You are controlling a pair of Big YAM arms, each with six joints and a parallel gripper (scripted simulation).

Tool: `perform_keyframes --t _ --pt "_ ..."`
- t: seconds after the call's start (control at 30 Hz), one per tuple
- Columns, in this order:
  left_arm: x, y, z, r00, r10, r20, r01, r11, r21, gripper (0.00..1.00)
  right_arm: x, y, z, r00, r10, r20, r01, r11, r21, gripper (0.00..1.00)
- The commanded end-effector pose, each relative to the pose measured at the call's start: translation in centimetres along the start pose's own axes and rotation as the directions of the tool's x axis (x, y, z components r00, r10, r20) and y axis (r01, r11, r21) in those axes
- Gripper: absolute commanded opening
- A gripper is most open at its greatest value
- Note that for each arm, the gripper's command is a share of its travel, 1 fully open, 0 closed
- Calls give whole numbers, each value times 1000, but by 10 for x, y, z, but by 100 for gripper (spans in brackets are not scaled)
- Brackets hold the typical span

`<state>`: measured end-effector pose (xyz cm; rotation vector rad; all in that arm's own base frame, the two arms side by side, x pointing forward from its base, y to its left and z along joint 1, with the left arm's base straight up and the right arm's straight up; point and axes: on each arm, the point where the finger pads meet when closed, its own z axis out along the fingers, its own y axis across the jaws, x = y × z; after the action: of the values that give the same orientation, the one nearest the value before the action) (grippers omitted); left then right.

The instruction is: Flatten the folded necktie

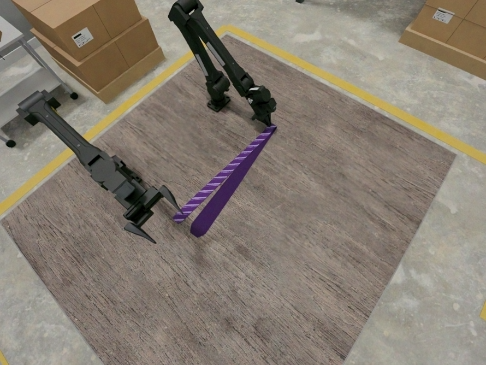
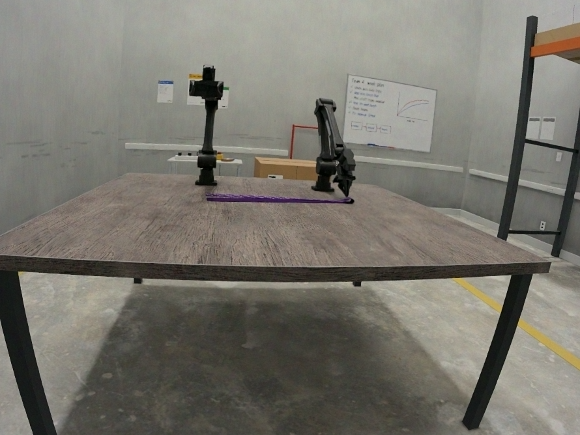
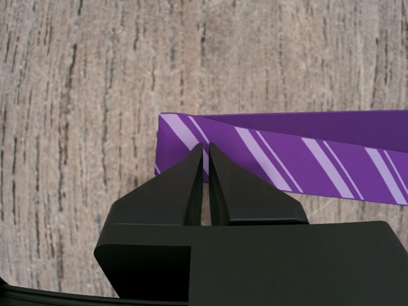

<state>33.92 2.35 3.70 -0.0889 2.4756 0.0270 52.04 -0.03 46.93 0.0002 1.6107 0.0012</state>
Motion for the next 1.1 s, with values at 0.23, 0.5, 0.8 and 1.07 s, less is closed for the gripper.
perform_keyframes --t 0.23,0.5,0.8,1.07 --pt "-9 -1 7 999 4 33 -4 1000 0 4 -12 0 0 1000 0 19 0 1000 0 100" --pt "-5 -1 12 999 4 33 -4 1000 0 4 -12 0 0 1000 0 19 0 1000 0 100" --pt "-3 -1 14 999 4 33 -4 1000 0 4 -12 0 0 1000 0 19 0 1000 0 100" --pt "-3 -1 14 999 4 33 -4 1000 0 4 -12 0 0 1000 0 19 0 1000 0 100"
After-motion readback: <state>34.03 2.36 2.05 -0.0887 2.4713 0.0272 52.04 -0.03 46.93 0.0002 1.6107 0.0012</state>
